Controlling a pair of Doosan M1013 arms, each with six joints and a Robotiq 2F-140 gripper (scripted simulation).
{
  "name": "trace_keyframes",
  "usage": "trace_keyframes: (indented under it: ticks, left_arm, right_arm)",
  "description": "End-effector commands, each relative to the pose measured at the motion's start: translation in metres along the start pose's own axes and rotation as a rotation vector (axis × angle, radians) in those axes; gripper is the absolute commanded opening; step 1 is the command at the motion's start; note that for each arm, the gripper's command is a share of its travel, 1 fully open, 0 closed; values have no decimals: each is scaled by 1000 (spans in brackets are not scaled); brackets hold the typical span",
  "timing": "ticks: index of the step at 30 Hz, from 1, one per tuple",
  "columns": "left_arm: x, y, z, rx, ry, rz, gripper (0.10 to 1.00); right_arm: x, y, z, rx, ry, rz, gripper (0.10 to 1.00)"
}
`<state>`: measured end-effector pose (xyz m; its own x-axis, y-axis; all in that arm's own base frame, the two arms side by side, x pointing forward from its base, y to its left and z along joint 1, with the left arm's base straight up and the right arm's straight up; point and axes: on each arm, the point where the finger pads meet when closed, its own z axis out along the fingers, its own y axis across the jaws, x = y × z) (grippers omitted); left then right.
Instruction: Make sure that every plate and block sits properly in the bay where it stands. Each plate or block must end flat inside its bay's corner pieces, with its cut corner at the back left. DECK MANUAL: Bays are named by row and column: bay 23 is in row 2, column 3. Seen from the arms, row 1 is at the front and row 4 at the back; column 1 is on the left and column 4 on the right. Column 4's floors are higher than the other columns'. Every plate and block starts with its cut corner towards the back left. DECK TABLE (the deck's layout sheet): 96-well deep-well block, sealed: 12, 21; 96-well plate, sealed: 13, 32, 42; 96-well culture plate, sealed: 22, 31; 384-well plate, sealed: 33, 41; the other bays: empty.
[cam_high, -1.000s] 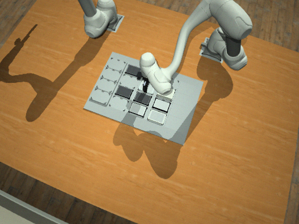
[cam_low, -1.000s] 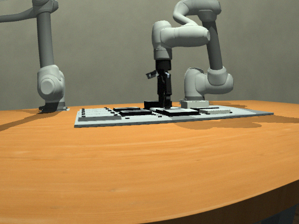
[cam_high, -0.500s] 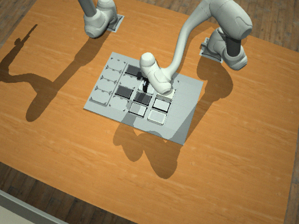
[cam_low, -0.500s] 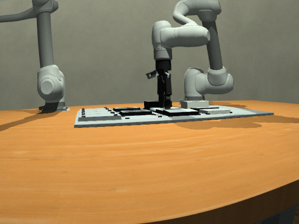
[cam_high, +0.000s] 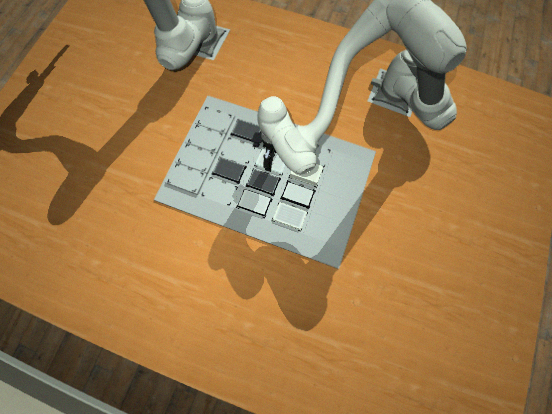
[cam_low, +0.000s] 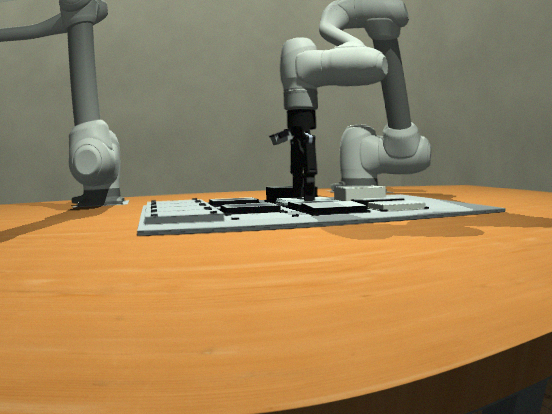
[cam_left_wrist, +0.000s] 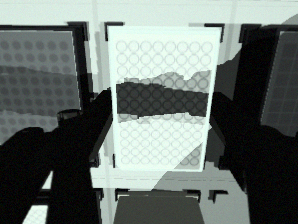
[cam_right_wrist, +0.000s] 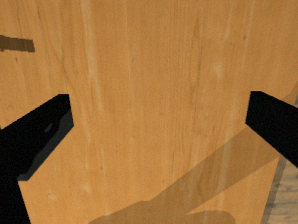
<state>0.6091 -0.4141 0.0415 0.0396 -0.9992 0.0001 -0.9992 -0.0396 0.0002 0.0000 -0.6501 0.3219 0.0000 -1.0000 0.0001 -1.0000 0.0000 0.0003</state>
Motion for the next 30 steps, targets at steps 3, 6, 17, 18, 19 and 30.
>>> trace_keyframes:
  ticks: [3, 6, 17, 18, 19, 30]
  left_arm:
    - [0, -1, -3, 2, 1, 0, 99]
    - [0, -1, -4, 2, 1, 0, 99]
    - [0, -1, -7, 2, 1, 0, 99]
    - [0, -1, -7, 2, 1, 0, 99]
    - [0, -1, -8, 2, 1, 0, 99]
    - [0, -1, -10, 2, 1, 0, 99]
  right_arm:
    - [0, 0, -1, 0, 1, 0, 1000]
    - [0, 0, -1, 0, 1, 0, 1000]
    - [0, 0, -1, 0, 1, 0, 1000]
    - [0, 0, -1, 0, 1, 0, 1000]
    - [0, 0, -1, 0, 1, 0, 1000]
    - [0, 0, -1, 0, 1, 0, 1000]
